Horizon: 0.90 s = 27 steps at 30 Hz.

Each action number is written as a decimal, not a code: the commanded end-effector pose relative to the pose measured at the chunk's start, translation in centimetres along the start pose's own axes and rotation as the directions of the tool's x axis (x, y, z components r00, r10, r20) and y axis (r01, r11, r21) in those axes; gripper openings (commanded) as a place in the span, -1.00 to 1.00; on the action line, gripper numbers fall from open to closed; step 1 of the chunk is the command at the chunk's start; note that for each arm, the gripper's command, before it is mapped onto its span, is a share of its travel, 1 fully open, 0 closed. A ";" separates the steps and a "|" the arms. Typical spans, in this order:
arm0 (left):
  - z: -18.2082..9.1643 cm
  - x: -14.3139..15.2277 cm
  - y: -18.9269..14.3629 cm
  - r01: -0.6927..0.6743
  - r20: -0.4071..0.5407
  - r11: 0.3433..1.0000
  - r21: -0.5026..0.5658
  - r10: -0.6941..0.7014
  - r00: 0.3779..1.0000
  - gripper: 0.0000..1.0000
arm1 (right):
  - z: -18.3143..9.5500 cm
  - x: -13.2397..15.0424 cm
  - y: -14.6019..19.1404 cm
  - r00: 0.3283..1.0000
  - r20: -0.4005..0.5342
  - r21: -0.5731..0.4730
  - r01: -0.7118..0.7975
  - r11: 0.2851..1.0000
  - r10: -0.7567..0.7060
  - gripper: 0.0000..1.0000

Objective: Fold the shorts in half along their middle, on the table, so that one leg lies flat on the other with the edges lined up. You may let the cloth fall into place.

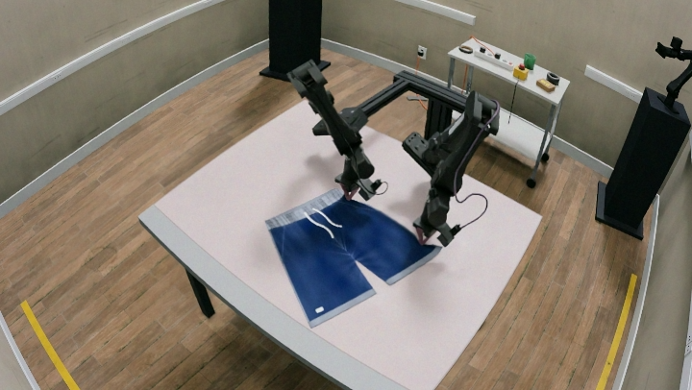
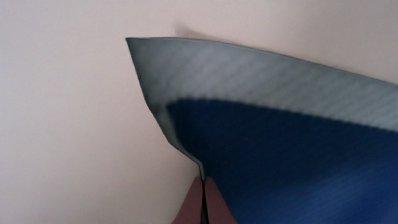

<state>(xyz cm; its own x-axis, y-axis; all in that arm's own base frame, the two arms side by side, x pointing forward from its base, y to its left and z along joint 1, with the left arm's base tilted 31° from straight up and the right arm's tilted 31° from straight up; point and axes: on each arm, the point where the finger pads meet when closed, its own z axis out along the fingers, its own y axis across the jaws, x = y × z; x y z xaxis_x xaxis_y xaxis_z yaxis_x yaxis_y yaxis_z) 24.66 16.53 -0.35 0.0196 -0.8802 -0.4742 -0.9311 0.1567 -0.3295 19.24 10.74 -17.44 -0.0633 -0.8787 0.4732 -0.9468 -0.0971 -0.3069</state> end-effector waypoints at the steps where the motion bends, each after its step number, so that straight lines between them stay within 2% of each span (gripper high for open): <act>1: -1.4 -1.0 -1.4 0.020 0.039 1.000 -0.003 -0.020 0.999 -1.00 | -1.3 -0.7 -1.2 1.000 0.021 0.002 0.003 1.000 -0.003 -1.00; 13: -3.7 -1.4 -4.2 0.027 0.050 1.000 0.008 -0.027 0.998 -1.00 | -3.2 -0.8 -3.8 1.000 0.020 0.027 0.000 1.000 0.000 -1.00; 18: -3.9 -1.4 -4.4 0.029 0.051 0.999 0.018 -0.030 0.998 -1.00 | -4.5 -1.2 -4.8 1.000 0.028 0.041 0.011 0.999 -0.013 -1.00; 25: -3.8 -1.3 -4.3 0.026 0.048 1.000 0.016 -0.027 0.998 -1.00 | -4.4 -1.0 -4.4 1.000 0.017 0.039 0.020 0.999 -0.021 -1.00; 27: -4.1 -1.6 -4.9 0.032 0.055 0.999 0.033 -0.034 0.998 -1.00 | -4.9 -1.5 -5.1 0.999 0.036 0.054 0.001 0.999 -0.003 -1.00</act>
<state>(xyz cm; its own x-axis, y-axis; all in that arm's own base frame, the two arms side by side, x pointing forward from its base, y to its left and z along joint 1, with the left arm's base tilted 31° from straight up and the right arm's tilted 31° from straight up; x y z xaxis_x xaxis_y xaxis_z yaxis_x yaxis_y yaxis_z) 26.57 15.09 3.33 0.0393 -0.8751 -0.4823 -0.9348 0.1384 -0.3272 21.76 12.94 -13.80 -0.0542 -0.8809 0.4702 -0.9454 -0.1063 -0.3082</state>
